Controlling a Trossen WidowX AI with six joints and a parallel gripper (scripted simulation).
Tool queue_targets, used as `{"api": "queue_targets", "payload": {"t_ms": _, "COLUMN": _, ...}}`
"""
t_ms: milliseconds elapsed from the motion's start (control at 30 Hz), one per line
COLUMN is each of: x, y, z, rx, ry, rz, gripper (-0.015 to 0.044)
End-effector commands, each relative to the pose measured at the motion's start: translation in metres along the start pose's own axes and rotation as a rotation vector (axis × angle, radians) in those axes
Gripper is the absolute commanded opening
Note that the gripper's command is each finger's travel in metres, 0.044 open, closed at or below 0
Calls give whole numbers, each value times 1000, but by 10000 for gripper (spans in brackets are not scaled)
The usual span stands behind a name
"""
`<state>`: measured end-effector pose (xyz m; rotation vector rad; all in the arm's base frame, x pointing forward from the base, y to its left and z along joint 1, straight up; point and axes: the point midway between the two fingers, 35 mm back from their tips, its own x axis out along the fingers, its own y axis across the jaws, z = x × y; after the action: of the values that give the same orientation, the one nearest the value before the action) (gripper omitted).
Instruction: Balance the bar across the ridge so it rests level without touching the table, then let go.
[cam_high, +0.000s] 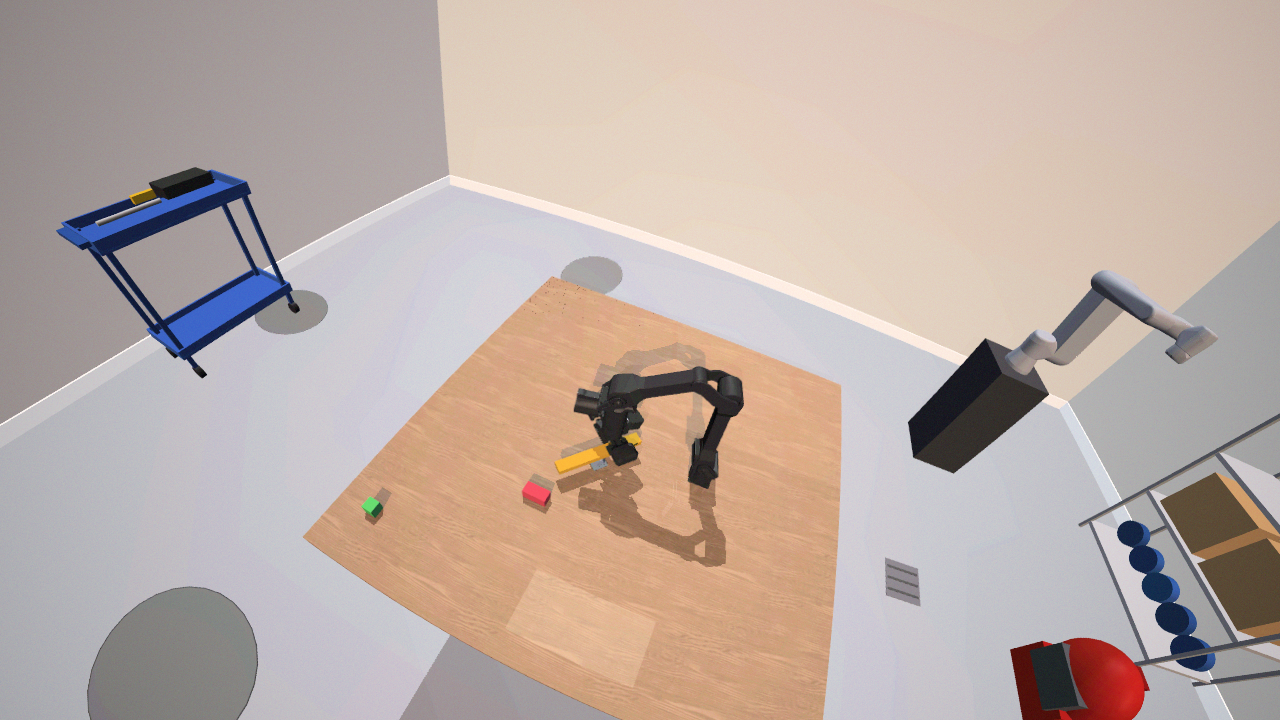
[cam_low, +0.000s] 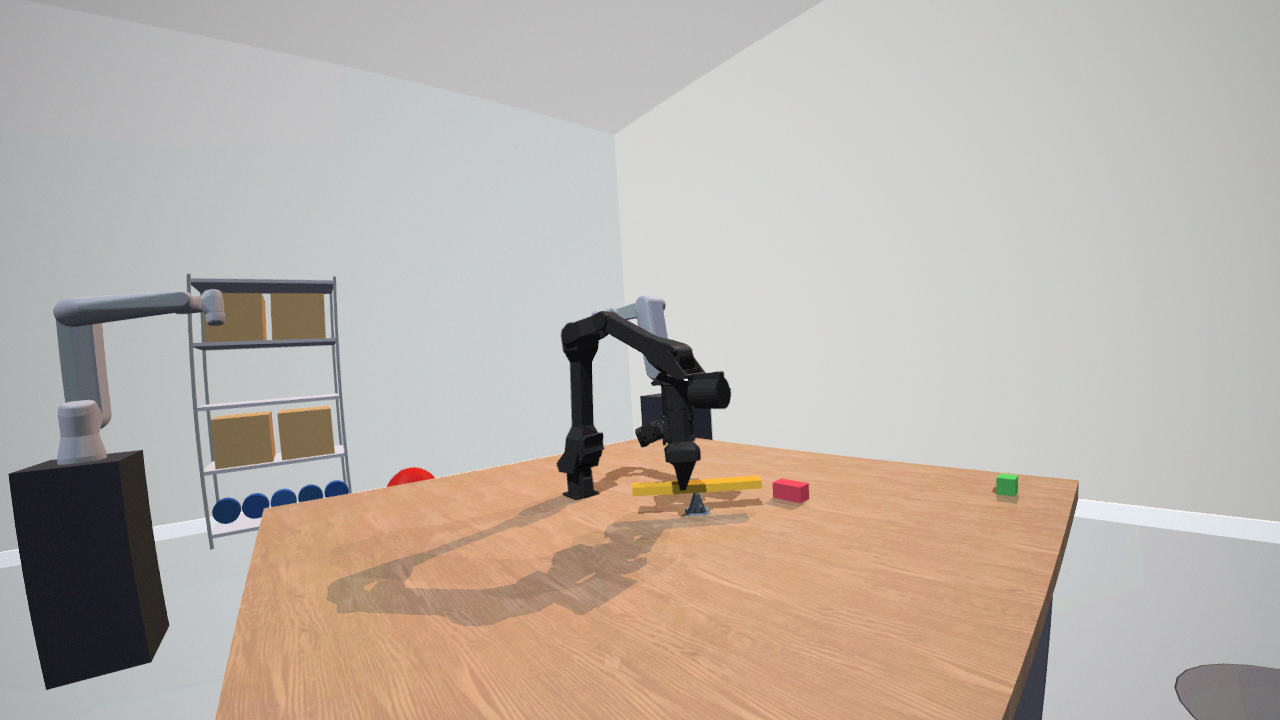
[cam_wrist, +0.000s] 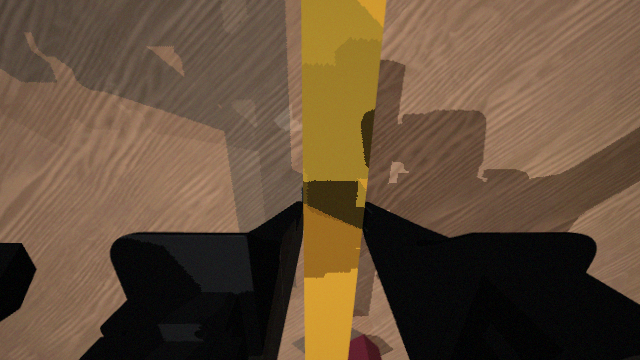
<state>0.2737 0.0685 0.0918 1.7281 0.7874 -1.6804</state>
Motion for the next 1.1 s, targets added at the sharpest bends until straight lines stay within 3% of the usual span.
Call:
{"api": "queue_targets", "payload": {"t_ms": 0, "x": 0, "y": 0, "z": 0, "rx": 0, "ry": 0, "rz": 0, "gripper": 168}}
{"api": "queue_targets", "payload": {"t_ms": 1067, "x": 0, "y": 0, "z": 0, "rx": 0, "ry": 0, "rz": 0, "gripper": 185}}
